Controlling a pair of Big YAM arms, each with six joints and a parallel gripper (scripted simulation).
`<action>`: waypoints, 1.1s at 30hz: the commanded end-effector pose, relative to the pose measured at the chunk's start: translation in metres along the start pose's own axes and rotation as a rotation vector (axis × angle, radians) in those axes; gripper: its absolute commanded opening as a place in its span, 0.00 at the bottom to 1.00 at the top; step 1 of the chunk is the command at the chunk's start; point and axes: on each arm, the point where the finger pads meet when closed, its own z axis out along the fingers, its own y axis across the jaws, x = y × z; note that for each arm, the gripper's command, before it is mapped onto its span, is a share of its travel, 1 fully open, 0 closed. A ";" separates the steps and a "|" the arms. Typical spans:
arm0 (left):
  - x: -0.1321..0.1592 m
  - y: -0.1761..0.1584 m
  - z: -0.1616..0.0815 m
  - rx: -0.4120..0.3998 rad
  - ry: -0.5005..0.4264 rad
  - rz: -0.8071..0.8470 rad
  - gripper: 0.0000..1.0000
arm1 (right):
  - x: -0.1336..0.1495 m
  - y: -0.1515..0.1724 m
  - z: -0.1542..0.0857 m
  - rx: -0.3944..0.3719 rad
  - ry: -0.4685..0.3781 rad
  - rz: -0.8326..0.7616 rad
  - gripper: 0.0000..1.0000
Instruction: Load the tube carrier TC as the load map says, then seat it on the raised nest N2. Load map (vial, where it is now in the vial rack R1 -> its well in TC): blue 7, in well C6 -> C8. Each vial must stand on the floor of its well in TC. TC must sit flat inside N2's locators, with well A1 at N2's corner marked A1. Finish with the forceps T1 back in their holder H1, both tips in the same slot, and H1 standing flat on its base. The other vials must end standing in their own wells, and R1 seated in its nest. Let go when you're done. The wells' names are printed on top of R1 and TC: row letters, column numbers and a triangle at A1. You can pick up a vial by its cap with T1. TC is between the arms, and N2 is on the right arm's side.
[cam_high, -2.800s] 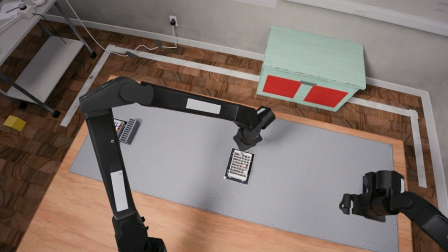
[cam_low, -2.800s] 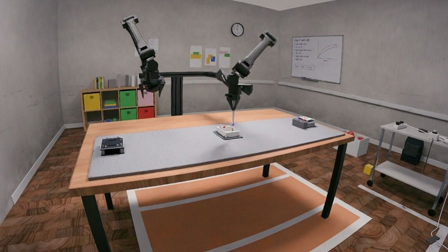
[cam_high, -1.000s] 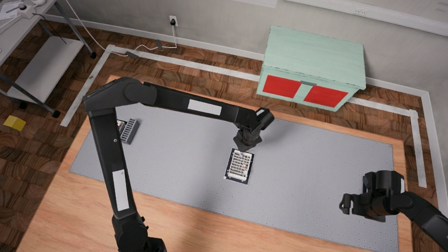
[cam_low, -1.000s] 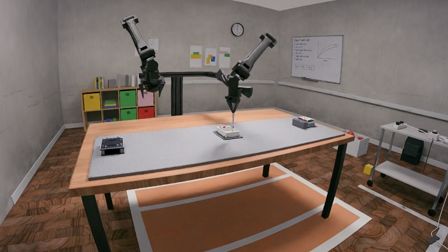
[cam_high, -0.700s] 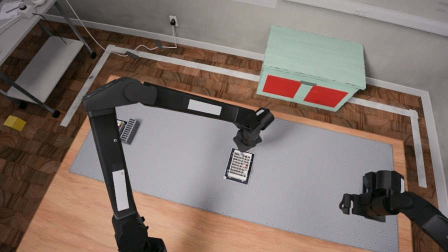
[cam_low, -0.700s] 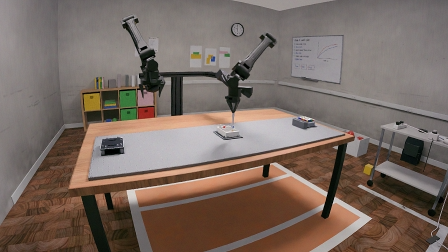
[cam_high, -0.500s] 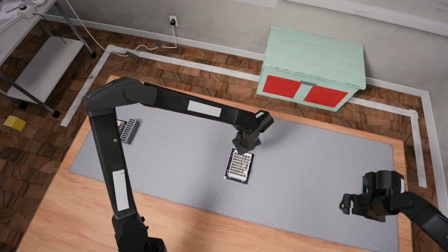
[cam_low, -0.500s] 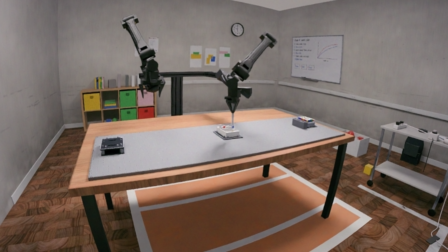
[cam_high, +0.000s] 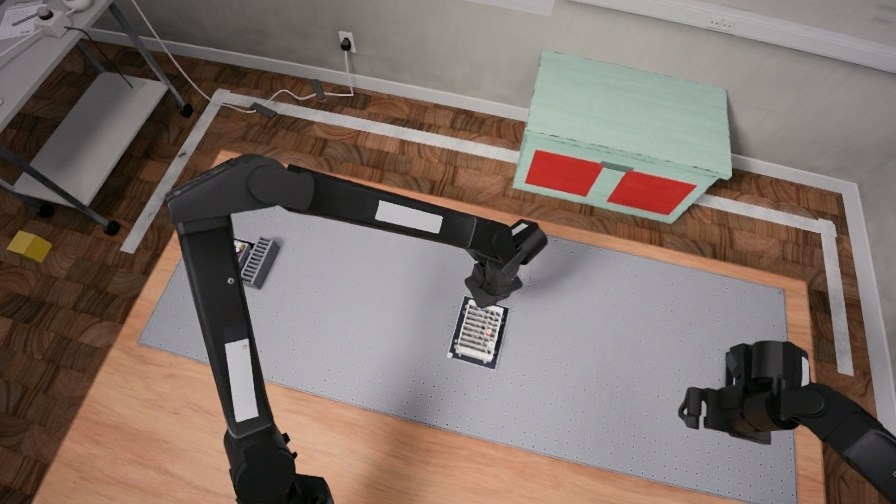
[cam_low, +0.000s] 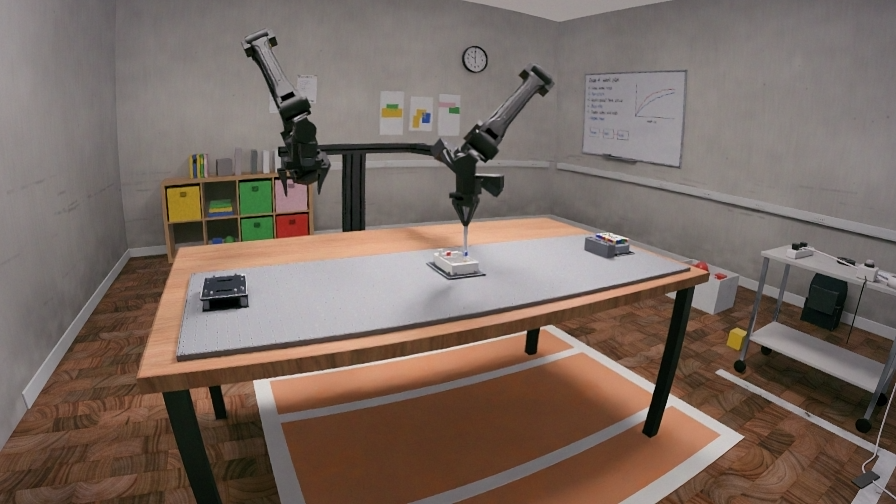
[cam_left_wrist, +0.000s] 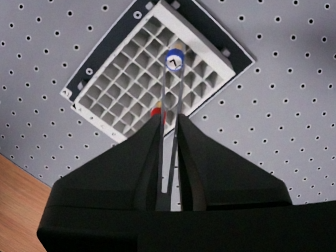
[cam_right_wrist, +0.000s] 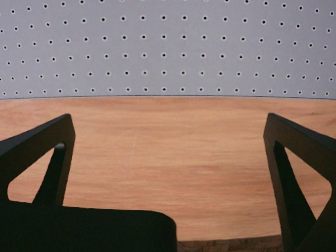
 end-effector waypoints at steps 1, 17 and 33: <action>-0.009 -0.001 0.014 -0.026 0.004 -0.004 0.09 | -0.010 -0.003 -0.005 0.000 -0.022 0.014 1.00; -0.011 -0.004 0.013 -0.024 0.003 -0.007 0.09 | -0.010 -0.003 -0.005 0.000 -0.022 0.014 1.00; -0.012 -0.005 0.013 -0.023 0.003 -0.007 0.09 | -0.010 -0.003 -0.005 0.000 -0.022 0.014 1.00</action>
